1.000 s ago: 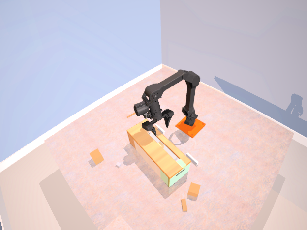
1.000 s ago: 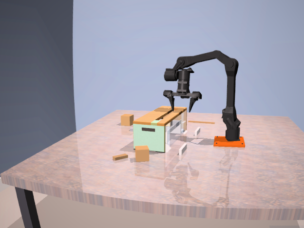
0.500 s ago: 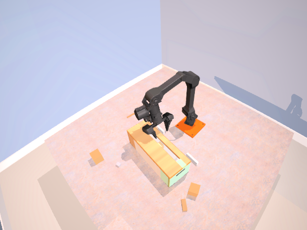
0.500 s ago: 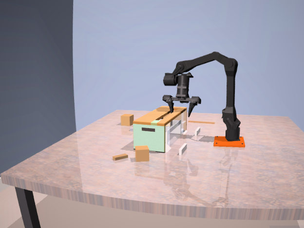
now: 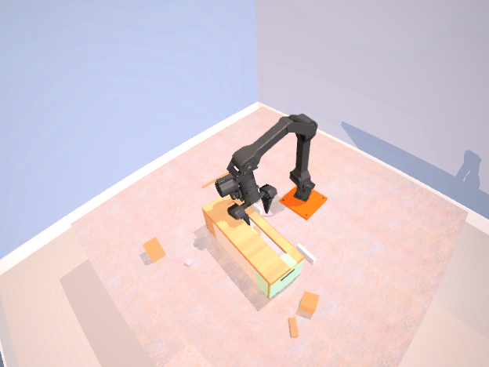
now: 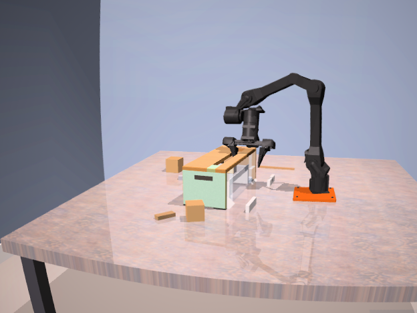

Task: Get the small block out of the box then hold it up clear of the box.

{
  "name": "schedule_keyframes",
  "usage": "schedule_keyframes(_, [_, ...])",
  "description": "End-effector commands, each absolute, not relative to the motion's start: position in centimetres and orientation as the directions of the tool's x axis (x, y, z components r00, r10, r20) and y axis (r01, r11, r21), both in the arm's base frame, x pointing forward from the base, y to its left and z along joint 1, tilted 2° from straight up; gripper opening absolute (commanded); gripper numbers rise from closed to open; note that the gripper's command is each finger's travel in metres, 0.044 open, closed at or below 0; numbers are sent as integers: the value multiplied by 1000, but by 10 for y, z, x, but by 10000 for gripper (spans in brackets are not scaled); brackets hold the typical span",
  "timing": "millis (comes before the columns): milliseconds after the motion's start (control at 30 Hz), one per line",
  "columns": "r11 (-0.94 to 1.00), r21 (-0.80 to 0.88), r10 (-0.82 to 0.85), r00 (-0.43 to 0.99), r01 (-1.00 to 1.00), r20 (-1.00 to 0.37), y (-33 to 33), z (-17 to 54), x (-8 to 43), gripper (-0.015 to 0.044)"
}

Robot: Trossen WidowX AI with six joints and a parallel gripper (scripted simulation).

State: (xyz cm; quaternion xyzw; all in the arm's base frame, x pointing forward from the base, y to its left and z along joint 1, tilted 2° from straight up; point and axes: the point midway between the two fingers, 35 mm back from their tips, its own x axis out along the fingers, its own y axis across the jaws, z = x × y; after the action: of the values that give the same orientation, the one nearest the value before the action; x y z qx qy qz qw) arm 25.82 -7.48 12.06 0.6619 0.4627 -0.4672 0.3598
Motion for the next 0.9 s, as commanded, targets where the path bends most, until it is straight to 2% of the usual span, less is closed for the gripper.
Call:
schedule_keyframes(0, [-313, 45, 276, 136, 949, -952, -75, 121, 258, 400])
schedule_keyframes(867, [-313, 44, 281, 137, 949, -950, -25, 120, 275, 400])
